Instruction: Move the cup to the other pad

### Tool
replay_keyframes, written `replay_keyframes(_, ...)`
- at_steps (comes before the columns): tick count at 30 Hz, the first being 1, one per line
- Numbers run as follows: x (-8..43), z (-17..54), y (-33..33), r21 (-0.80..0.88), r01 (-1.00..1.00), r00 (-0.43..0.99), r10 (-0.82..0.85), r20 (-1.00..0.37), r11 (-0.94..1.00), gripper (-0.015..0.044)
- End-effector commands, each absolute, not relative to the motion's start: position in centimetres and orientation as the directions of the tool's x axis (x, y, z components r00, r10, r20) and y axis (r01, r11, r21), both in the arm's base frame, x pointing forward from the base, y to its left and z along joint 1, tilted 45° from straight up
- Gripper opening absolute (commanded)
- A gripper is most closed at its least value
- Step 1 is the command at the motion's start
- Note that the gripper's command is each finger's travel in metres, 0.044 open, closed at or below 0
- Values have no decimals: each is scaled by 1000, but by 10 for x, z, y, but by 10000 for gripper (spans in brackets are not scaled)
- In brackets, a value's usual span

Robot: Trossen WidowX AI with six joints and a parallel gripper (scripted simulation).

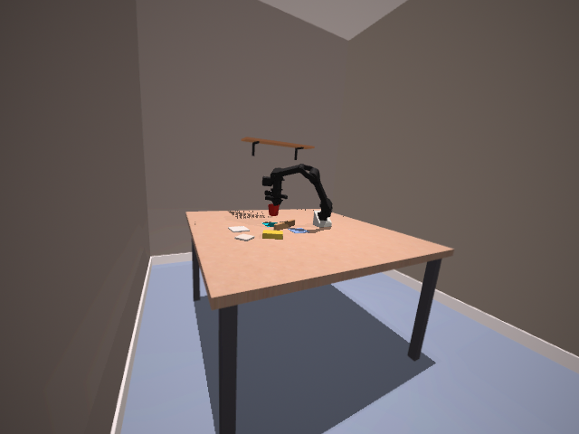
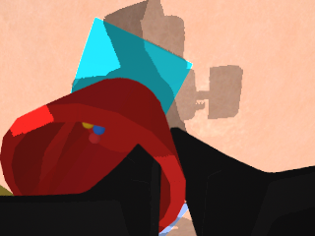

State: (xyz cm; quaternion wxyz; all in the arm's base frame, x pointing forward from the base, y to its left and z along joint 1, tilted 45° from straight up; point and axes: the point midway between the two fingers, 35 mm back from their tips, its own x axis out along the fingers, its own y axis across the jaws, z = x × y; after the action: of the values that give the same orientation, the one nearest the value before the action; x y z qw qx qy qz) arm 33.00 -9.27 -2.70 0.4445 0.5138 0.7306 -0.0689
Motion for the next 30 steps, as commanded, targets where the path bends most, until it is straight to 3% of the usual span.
replay_keyframes(1,331,-31,-92,358,808,-77,686,-723,468,0)
replay_keyframes(30,330,-62,-63,359,808,-76,687,-722,467,0)
